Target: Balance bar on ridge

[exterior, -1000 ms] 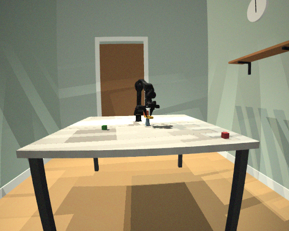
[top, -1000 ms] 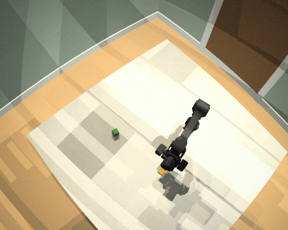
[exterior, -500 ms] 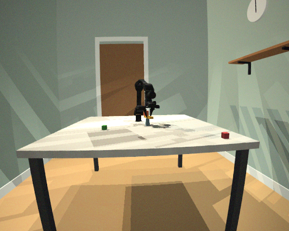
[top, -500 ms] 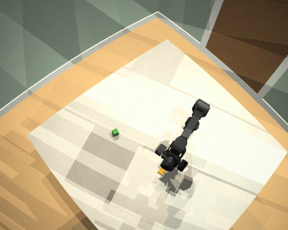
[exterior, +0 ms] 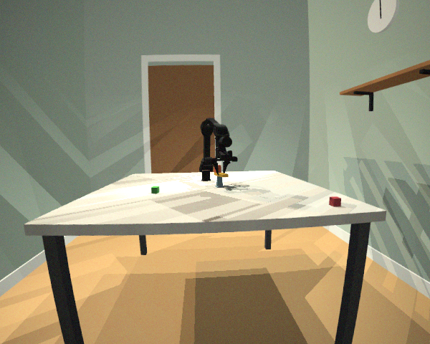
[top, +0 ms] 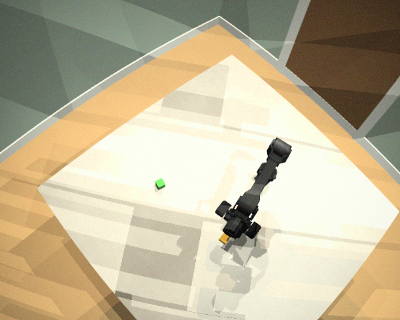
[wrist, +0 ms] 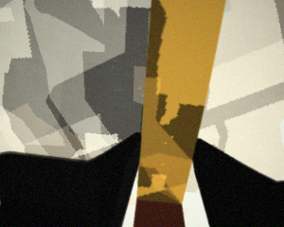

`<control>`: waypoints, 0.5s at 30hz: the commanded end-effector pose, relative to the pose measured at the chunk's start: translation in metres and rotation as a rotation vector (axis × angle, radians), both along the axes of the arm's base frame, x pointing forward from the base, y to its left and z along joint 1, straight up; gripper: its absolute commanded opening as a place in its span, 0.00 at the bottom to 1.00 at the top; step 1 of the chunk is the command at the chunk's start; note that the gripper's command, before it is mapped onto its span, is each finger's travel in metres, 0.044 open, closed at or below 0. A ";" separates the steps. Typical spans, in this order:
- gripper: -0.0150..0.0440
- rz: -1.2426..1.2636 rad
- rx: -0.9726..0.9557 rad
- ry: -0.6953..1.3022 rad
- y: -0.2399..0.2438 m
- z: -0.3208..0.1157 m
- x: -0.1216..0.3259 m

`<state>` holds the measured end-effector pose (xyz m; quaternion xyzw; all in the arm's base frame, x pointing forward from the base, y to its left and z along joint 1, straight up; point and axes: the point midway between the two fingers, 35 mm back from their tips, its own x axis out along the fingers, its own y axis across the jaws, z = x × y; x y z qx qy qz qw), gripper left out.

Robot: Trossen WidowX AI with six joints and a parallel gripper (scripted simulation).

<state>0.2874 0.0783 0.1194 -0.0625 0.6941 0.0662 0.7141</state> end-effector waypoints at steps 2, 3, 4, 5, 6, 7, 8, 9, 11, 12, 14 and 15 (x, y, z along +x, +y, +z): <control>0.25 -0.003 -0.001 0.002 0.000 -0.001 0.000; 0.25 -0.003 -0.001 0.002 0.000 -0.001 0.000; 0.25 -0.003 -0.001 0.002 0.000 -0.001 0.000; 0.25 -0.003 -0.001 0.002 0.000 -0.001 0.000; 0.25 -0.003 -0.001 0.002 0.000 -0.002 0.000; 0.25 -0.003 -0.001 0.002 0.000 -0.002 0.000; 0.25 -0.003 -0.001 0.002 0.000 -0.002 0.000; 0.25 -0.003 -0.001 0.002 0.000 -0.002 0.000; 0.25 -0.003 -0.001 0.002 0.000 -0.002 0.000; 0.25 -0.003 -0.001 0.002 0.000 -0.002 0.000; 0.25 -0.003 -0.001 0.002 0.000 -0.002 0.000; 0.25 -0.003 -0.001 0.002 0.000 -0.002 0.000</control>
